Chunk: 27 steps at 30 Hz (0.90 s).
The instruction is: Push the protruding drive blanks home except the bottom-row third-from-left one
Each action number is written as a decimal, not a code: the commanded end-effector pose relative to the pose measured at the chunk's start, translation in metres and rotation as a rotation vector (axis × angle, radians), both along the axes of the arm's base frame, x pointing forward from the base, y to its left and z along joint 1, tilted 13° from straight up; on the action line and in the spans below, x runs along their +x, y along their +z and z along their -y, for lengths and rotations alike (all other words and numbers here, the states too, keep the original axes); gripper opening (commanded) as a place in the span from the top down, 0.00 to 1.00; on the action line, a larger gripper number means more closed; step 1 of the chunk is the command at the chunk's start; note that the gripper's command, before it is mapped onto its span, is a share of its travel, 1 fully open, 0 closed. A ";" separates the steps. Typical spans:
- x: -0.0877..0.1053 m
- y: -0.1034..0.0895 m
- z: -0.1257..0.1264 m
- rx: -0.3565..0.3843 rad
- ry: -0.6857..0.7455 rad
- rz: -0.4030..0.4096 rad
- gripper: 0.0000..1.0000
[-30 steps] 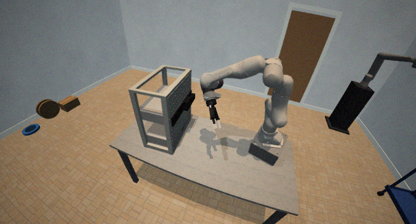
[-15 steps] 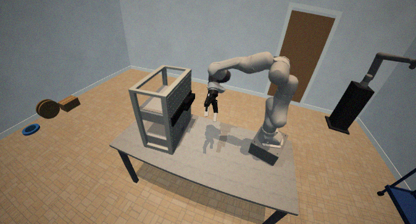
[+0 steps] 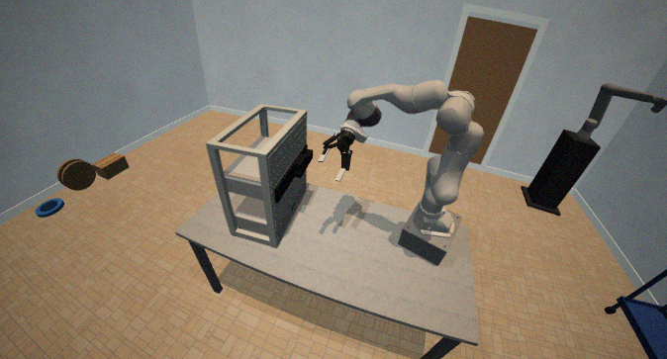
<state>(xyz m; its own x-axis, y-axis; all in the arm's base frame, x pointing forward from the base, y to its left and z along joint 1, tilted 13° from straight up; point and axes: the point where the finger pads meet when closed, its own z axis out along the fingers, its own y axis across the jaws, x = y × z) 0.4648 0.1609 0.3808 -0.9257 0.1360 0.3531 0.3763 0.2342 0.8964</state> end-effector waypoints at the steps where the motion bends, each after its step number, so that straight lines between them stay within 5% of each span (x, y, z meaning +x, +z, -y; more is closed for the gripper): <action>1: 0.016 0.015 0.014 0.066 -0.118 -0.099 0.00; 27: 0.062 0.063 0.127 0.517 -0.500 -0.390 0.00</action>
<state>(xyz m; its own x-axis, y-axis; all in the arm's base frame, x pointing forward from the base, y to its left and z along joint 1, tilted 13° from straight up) 0.5227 0.0468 0.4385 -0.6751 0.2832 0.6812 0.5820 -0.3630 0.7276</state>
